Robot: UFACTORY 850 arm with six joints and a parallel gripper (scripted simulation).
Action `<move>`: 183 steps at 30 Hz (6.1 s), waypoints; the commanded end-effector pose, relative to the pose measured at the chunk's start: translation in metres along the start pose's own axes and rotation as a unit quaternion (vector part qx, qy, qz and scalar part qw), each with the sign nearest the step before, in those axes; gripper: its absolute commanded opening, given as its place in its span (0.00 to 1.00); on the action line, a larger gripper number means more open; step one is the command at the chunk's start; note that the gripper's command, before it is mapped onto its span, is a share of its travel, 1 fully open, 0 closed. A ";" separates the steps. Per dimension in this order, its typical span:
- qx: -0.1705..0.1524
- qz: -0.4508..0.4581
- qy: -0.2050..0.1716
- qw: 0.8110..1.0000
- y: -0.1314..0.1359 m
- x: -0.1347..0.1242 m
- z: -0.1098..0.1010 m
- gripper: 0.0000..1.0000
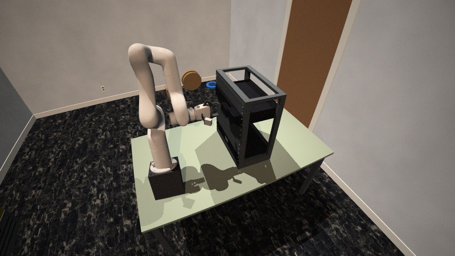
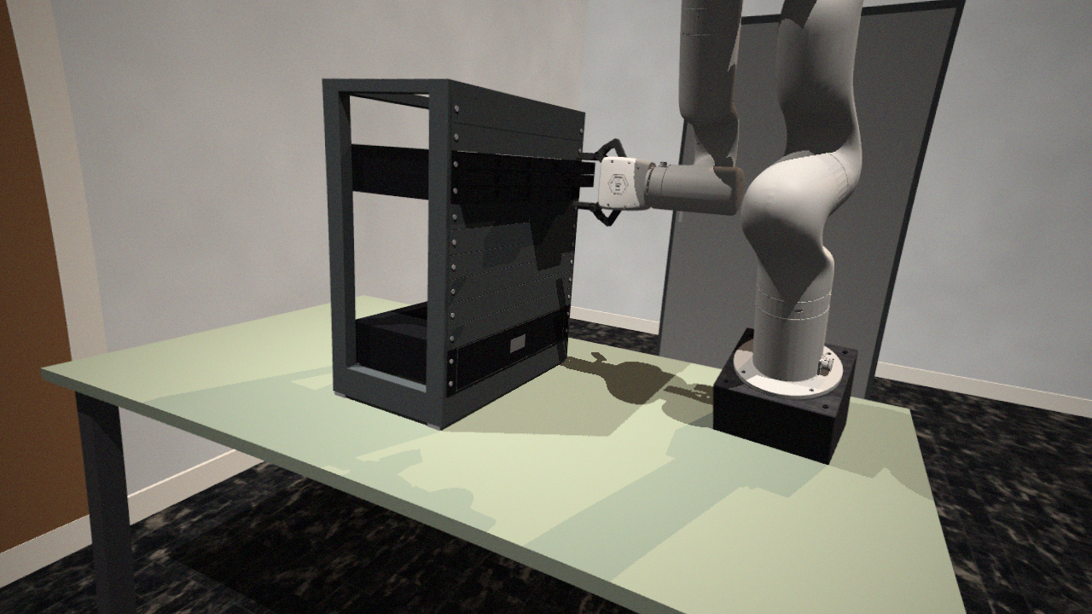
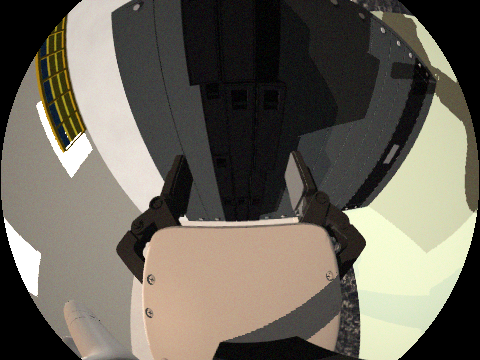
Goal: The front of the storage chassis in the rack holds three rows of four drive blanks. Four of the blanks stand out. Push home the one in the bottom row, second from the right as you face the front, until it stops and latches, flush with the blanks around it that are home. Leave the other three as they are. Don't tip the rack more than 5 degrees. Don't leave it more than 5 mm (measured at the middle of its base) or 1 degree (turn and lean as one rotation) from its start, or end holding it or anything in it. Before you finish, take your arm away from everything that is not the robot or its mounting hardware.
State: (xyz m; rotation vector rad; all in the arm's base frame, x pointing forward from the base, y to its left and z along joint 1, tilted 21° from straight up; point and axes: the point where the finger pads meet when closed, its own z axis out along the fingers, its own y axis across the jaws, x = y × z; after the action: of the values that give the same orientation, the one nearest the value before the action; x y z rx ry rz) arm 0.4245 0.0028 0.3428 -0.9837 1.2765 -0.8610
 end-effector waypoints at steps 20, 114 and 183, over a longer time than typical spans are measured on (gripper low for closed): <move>0.001 -0.001 0.003 1.000 0.000 0.000 0.001 1.00; 0.001 -0.001 0.003 1.000 0.034 0.003 0.015 0.00; 0.001 -0.001 0.003 1.000 0.034 0.003 0.053 0.00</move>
State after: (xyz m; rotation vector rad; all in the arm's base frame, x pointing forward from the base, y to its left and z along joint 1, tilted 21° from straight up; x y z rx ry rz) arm 0.4759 0.0177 0.3108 -0.9816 1.2805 -0.8657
